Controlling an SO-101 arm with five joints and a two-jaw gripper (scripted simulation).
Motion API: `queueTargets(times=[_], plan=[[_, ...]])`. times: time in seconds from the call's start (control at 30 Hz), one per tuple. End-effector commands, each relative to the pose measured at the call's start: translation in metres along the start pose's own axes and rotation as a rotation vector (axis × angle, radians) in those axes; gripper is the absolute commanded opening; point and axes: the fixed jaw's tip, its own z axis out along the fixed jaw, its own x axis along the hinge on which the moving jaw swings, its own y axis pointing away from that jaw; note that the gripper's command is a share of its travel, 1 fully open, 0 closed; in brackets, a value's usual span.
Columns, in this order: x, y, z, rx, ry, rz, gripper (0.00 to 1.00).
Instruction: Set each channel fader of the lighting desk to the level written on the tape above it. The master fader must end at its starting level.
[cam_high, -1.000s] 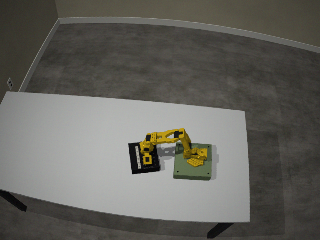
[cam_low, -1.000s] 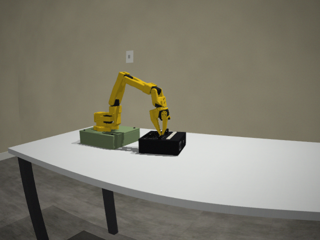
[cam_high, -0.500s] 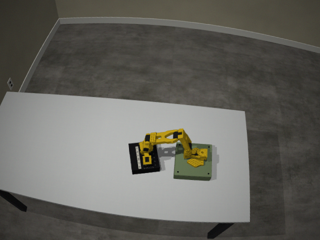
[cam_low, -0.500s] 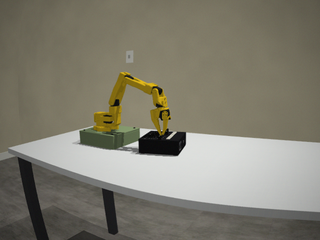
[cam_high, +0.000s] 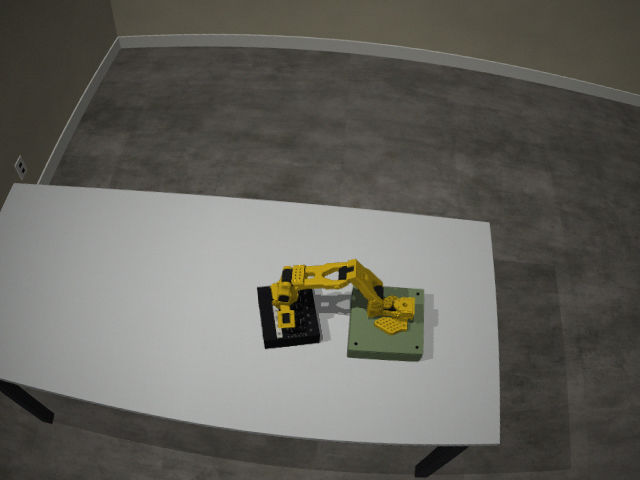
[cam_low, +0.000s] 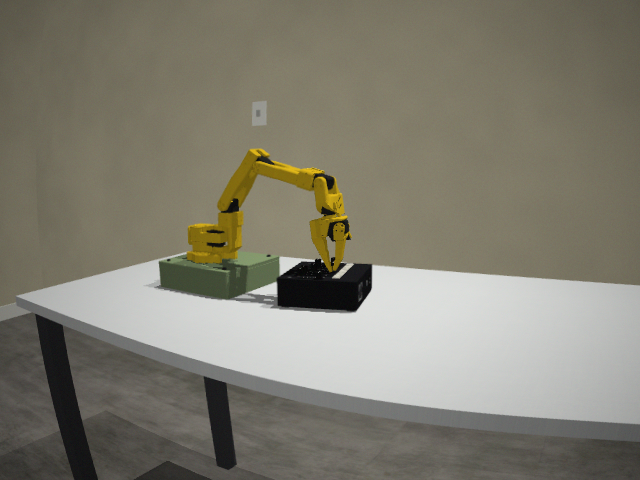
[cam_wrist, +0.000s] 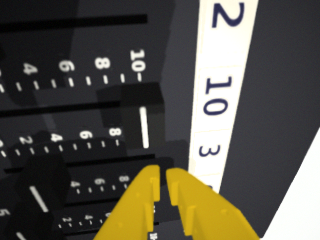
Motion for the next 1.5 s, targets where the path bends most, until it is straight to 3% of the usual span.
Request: queueTargets(times=[0.0,0.77,1.1,1.47], plan=[[-0.005,0.017,0.026,-0.129,-0.028,0.004,0.0],[-0.005,0.017,0.026,-0.129,-0.028,0.004,0.0],[-0.011,0.03,0.023,-0.129,-0.028,0.004,0.0],[-0.011,0.031,0.023,-0.129,-0.028,0.004,0.0]])
